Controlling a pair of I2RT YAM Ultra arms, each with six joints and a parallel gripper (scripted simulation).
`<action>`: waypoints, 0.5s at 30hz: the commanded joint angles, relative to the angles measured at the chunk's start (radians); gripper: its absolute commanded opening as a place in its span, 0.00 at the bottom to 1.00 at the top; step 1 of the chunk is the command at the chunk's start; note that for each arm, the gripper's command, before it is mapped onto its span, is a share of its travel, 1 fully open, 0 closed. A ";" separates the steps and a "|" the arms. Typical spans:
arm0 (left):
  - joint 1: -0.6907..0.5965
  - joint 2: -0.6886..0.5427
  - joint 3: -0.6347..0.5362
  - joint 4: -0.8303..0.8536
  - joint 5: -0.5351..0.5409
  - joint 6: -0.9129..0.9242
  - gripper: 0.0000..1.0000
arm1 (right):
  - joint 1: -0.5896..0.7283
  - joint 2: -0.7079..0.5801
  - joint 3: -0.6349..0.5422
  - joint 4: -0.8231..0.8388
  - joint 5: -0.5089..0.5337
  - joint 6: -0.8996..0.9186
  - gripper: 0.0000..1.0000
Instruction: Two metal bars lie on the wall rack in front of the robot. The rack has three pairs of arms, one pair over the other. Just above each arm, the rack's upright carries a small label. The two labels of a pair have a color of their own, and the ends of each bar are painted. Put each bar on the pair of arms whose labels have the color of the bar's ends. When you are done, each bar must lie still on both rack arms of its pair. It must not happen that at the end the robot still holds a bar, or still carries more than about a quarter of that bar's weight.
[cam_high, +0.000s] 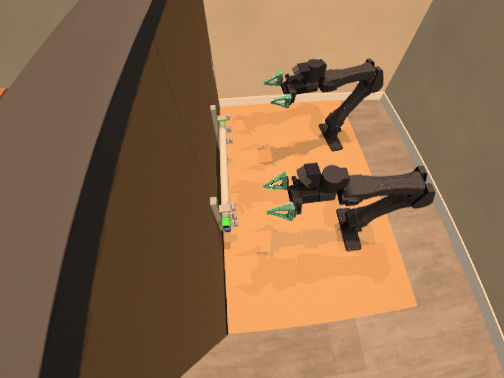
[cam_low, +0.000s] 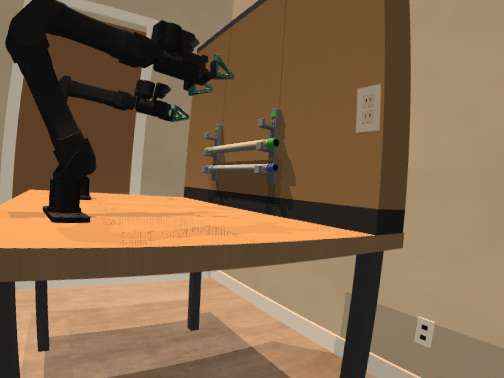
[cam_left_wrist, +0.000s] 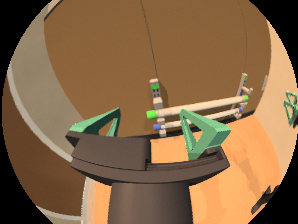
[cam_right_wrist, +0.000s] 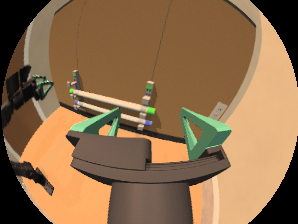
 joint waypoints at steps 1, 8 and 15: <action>-0.023 -0.037 -0.020 0.052 -0.022 0.063 1.00 | 0.020 0.011 -0.019 0.041 0.032 -0.063 1.00; -0.048 -0.051 -0.060 0.078 -0.048 0.153 1.00 | 0.051 0.018 -0.046 0.070 0.072 -0.151 1.00; -0.066 -0.060 -0.089 0.099 -0.067 0.219 1.00 | 0.074 0.025 -0.064 0.095 0.102 -0.217 1.00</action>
